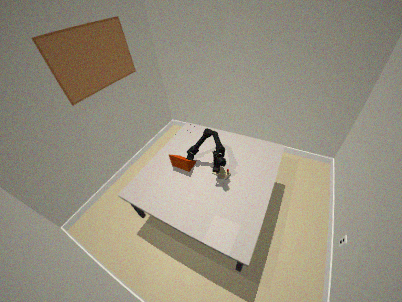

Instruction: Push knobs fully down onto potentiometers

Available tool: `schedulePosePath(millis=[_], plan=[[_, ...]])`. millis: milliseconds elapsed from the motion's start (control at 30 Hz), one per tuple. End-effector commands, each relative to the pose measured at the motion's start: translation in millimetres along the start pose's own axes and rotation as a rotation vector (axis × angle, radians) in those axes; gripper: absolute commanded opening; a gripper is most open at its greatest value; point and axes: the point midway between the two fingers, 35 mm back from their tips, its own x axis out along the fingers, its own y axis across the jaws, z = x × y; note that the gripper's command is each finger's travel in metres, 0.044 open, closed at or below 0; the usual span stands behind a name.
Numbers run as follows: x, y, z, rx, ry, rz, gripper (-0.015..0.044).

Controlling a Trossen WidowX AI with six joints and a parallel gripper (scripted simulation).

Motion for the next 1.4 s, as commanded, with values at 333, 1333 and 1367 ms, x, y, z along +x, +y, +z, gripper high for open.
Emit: schedulePosePath(millis=[333, 1333, 1367], plan=[[-6.3, 0.1, 0.2, 0.001, -0.003, 0.002, 0.0184], [-30.9, 1.0, 100.9, -0.006, -0.005, -0.002, 0.0], [-29.4, 1.0, 100.9, -0.006, -0.005, -0.002, 0.0]])
